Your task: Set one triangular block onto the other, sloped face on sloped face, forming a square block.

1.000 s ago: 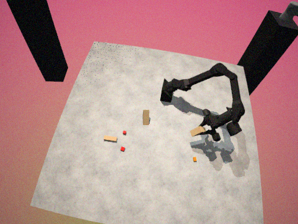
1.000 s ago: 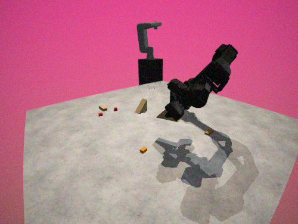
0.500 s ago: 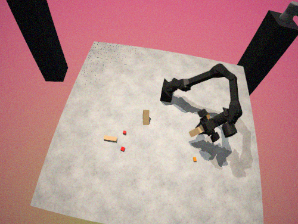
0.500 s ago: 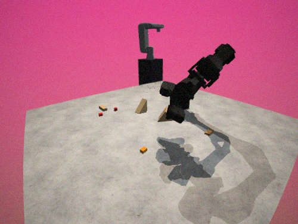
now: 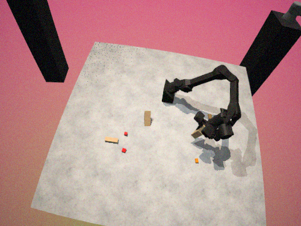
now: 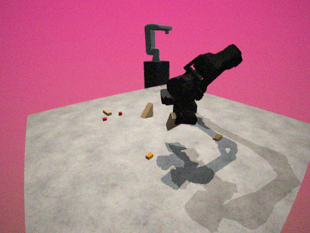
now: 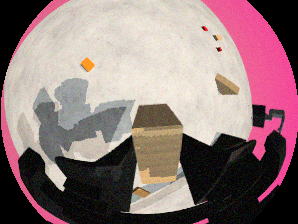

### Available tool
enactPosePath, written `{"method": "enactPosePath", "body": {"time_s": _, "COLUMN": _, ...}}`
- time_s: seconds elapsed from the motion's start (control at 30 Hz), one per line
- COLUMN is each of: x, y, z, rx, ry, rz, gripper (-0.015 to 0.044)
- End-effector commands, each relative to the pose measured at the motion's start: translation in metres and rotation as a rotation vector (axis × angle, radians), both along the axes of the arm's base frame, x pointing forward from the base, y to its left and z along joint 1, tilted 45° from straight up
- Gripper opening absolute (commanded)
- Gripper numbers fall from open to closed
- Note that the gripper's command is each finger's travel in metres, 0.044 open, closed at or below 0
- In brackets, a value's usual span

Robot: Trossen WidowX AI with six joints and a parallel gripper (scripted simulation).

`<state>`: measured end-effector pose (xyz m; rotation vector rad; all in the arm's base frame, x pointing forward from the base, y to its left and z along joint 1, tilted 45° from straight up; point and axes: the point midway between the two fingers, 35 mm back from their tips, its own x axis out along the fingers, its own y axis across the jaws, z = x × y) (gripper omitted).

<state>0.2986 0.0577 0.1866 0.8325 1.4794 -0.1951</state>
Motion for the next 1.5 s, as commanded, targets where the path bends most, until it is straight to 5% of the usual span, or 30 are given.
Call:
{"method": "enactPosePath", "body": {"time_s": 0.0, "x": 0.0, "y": -0.003, "z": -0.002, "rx": 0.046, "ry": -0.029, "rz": 0.104, "gripper": 0.0}}
{"method": "enactPosePath", "body": {"time_s": 0.73, "x": 0.007, "y": -0.014, "z": 0.006, "rx": 0.265, "ry": -0.394, "rz": 0.576, "gripper": 0.0}}
{"method": "enactPosePath", "body": {"time_s": 1.47, "x": 0.023, "y": -0.074, "z": -0.027, "rx": 0.222, "ry": -0.407, "rz": 0.572, "gripper": 0.0}}
